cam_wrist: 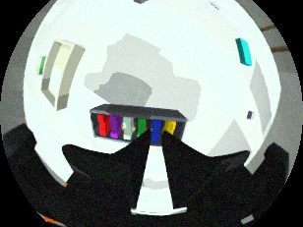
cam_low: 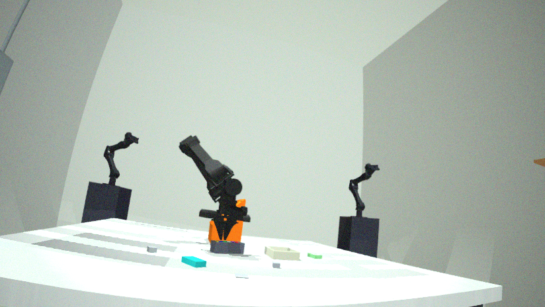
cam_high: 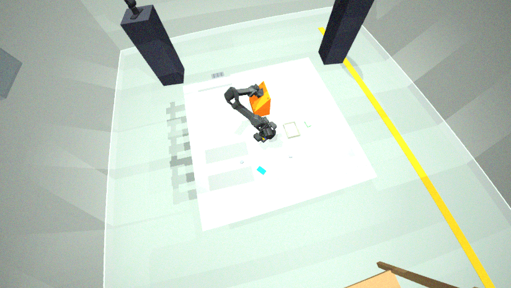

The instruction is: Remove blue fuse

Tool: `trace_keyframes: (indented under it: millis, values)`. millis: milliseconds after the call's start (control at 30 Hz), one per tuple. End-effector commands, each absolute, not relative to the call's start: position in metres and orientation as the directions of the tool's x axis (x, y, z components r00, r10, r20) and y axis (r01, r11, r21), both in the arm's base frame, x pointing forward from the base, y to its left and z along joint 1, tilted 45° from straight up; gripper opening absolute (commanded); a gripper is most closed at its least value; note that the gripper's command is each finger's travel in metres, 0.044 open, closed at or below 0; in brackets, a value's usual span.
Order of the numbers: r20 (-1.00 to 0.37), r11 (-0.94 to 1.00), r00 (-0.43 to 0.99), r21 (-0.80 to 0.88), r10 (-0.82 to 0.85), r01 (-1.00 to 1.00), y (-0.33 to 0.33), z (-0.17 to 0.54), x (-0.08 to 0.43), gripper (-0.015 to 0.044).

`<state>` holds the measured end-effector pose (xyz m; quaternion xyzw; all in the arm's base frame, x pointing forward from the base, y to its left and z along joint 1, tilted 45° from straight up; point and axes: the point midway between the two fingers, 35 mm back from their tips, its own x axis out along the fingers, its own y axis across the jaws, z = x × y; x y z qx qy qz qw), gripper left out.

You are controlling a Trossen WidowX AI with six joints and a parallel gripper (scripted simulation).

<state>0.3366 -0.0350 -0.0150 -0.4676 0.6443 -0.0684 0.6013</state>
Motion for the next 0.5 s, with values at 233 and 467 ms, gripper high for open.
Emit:
trace_keyframes:
  millis: [233, 467]
  values:
    - [-0.708, 0.549, 0.157, -0.651, -0.689, -0.524, -0.0376, -0.0163, 0.3354, 0.0063]
    - [-0.708, 0.549, 0.157, -0.651, -0.689, -0.524, -0.0413, -0.0201, 0.3362, 0.0063]
